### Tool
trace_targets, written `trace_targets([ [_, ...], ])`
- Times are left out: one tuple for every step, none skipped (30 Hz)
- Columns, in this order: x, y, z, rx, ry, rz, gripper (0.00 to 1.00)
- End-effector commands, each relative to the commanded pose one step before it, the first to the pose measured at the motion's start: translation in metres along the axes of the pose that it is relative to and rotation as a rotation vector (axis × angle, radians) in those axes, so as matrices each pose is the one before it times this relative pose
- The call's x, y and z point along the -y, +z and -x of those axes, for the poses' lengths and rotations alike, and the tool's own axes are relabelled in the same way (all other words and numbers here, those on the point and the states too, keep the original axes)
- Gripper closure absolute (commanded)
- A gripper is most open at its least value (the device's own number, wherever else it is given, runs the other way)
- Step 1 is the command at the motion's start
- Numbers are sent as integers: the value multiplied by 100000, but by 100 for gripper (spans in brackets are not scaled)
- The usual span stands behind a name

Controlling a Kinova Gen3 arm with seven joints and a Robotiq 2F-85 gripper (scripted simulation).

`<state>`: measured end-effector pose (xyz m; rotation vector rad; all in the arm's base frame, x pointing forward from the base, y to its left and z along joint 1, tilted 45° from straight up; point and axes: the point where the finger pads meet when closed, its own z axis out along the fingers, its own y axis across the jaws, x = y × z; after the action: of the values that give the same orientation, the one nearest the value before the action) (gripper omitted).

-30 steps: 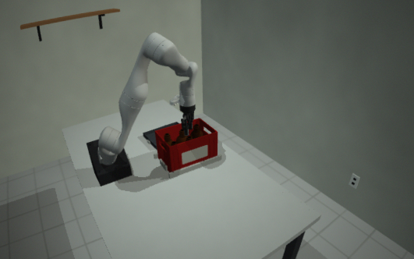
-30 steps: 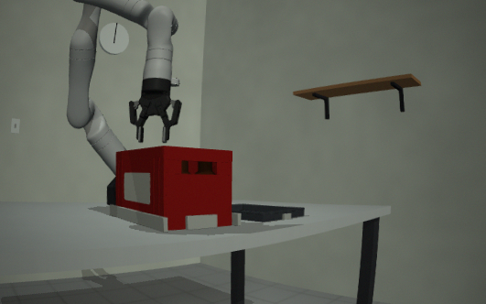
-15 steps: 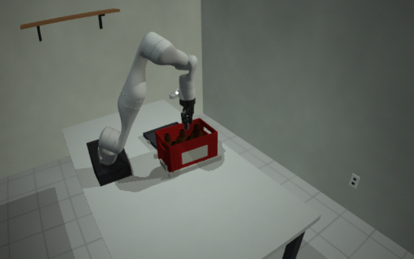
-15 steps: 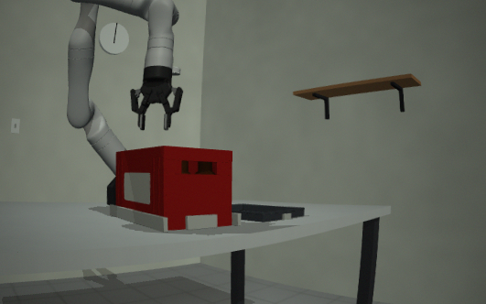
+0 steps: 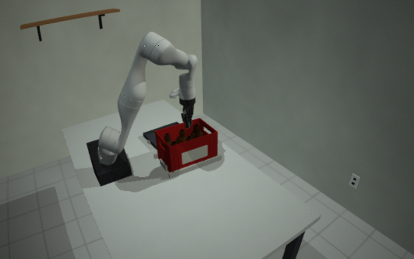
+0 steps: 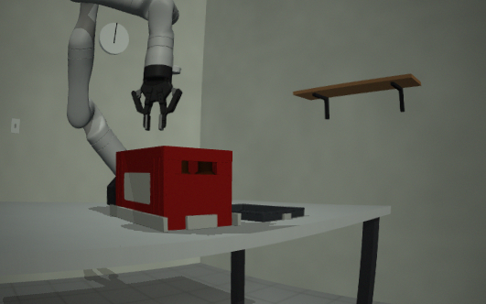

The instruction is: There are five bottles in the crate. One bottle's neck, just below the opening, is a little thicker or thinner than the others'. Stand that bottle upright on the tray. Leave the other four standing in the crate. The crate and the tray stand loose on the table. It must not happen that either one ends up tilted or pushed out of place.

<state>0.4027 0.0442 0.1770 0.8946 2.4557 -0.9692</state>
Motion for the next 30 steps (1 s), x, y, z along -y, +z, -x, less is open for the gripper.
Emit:
trace_targets([
  [-41, -61, -3, 50, -27, 160, 100],
  [0, 0, 0, 0, 0, 0, 100],
  [0, 0, 0, 0, 0, 0, 100],
  [0, 0, 0, 0, 0, 0, 100],
  [0, 0, 0, 0, 0, 0, 100],
  [0, 0, 0, 0, 0, 0, 100],
  [0, 0, 0, 0, 0, 0, 100],
  [0, 0, 0, 0, 0, 0, 100],
  [0, 0, 0, 0, 0, 0, 100],
  [0, 0, 0, 0, 0, 0, 100],
  [0, 0, 0, 0, 0, 0, 100],
  [0, 0, 0, 0, 0, 0, 100],
  [0, 0, 0, 0, 0, 0, 100],
  [0, 0, 0, 0, 0, 0, 100],
  [0, 0, 0, 0, 0, 0, 100],
  [0, 0, 0, 0, 0, 0, 100],
  [0, 0, 0, 0, 0, 0, 100],
  [0, 0, 0, 0, 0, 0, 100],
  [0, 0, 0, 0, 0, 0, 100],
  [0, 0, 0, 0, 0, 0, 100],
  [0, 0, 0, 0, 0, 0, 100],
  [0, 0, 0, 0, 0, 0, 100],
  [0, 0, 0, 0, 0, 0, 100],
  [-73, -4, -58, 5, 0, 3, 100],
  [0, 0, 0, 0, 0, 0, 100],
  [0, 0, 0, 0, 0, 0, 100],
  [-411, -23, -332, 25, 0, 17, 100],
  [-834, -37, -701, 39, 0, 29, 100],
  [-1143, -28, -1021, 30, -1, 25, 100],
  [-1229, 3, -1183, 0, 0, 4, 100],
])
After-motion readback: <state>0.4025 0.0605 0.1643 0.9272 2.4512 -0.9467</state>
